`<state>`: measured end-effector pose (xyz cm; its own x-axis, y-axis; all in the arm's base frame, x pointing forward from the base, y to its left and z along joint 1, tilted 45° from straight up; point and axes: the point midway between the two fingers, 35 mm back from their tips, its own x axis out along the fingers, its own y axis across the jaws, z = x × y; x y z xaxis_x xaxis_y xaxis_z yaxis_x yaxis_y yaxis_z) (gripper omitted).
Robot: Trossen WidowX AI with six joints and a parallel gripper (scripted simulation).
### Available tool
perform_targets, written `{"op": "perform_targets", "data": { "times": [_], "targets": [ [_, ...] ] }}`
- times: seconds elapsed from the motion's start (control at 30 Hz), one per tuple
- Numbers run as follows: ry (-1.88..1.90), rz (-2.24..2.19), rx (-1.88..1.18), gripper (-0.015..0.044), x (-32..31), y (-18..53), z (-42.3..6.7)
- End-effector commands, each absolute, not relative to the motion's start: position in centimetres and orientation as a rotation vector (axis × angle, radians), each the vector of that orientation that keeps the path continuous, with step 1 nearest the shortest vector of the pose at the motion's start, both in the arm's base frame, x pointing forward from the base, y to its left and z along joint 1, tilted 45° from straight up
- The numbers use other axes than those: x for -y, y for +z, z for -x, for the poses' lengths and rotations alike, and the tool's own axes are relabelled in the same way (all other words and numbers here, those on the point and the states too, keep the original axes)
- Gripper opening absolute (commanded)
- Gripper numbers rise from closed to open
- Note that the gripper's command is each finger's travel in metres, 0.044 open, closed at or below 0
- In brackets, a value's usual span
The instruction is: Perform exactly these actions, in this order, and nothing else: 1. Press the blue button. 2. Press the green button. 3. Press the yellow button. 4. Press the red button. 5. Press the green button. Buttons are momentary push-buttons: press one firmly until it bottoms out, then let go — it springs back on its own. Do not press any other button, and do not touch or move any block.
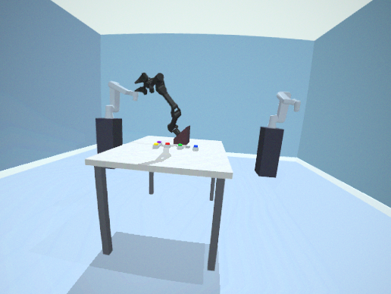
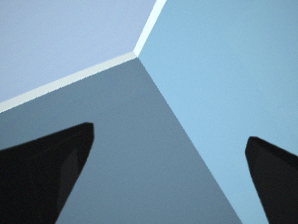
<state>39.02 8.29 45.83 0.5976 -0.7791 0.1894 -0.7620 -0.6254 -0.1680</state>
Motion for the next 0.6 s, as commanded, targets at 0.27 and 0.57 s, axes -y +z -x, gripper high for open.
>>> {"op": "perform_targets", "data": {
  "times": [0.27, 0.57],
  "targets": [
    [-0.713, 2.490, -0.748, 0.0400, -12.4, 54.6, -29.2],
    [-0.857, 1.972, -0.225, 0.0400, -9.0, 61.9, -17.6]
  ]
}}
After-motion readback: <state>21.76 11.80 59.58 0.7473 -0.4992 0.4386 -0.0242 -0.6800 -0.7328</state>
